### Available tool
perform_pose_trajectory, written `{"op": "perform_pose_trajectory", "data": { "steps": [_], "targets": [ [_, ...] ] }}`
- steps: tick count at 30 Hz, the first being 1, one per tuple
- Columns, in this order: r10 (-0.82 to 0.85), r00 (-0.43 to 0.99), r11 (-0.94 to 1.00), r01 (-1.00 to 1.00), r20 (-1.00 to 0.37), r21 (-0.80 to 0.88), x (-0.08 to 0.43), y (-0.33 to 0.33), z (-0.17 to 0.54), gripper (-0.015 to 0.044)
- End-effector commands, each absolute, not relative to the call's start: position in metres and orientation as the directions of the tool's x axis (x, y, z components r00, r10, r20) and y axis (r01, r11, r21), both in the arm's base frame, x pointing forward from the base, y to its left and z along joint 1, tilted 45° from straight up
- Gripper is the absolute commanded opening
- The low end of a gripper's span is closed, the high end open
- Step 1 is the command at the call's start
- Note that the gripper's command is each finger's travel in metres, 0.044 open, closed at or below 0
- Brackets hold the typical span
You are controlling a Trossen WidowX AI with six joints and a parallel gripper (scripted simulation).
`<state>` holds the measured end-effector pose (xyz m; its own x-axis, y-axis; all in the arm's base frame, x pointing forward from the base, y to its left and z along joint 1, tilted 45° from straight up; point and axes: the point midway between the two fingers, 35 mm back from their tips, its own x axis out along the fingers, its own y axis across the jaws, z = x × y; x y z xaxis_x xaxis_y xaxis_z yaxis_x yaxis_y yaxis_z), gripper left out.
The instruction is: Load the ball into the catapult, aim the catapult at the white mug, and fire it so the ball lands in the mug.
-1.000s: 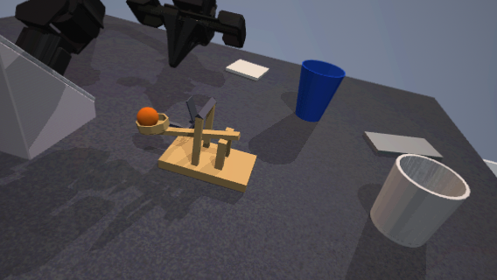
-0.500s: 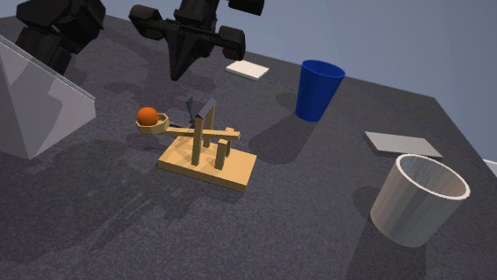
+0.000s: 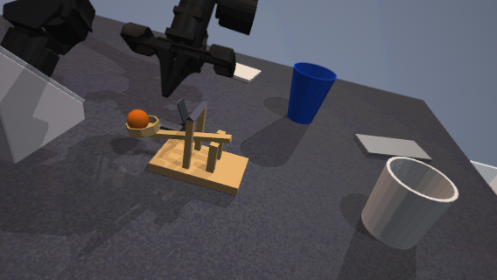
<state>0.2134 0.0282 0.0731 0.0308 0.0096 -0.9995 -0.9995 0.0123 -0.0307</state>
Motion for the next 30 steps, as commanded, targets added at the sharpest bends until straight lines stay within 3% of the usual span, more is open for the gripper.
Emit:
{"op": "perform_pose_trajectory", "data": {
  "steps": [1,30],
  "targets": [
    [0.004,0.023,0.014,-1.000,-1.000,-0.023,0.211,0.032,0.066,0.0000],
    [0.007,0.022,0.015,-1.000,-1.000,-0.022,0.207,0.064,0.032,0.0000]
  ]
}}
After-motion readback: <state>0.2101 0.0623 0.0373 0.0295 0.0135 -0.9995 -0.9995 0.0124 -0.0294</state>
